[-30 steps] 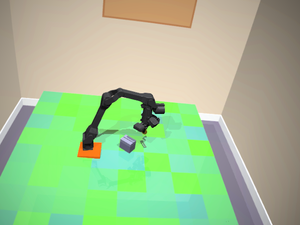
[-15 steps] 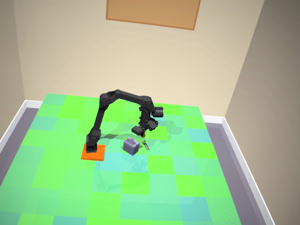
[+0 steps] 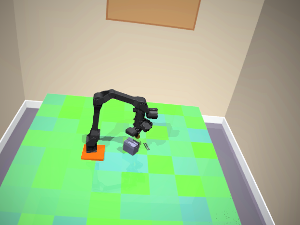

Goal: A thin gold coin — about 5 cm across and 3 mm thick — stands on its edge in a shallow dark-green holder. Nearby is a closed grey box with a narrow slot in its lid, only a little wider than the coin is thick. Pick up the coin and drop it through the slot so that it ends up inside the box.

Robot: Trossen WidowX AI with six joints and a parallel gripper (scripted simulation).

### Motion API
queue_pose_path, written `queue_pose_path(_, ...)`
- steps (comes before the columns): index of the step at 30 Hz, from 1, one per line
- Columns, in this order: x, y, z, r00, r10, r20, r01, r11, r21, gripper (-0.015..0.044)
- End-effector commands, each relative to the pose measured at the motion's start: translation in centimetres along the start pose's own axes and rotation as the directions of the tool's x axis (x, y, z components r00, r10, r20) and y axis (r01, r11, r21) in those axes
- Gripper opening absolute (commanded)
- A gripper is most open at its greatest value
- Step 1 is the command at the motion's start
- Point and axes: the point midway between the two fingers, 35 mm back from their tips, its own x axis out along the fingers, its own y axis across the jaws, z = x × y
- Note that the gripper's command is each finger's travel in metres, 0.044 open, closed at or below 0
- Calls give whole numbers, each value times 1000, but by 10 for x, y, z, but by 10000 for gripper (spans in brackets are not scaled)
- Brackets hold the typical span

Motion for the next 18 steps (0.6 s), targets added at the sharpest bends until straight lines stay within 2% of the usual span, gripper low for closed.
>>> queue_pose_path(1,0,-7,-4,1000,1,6,-1,1000,-3,0)
queue_pose_path(18,5,-23,-15,1000,-2,0,2,1000,8,0)
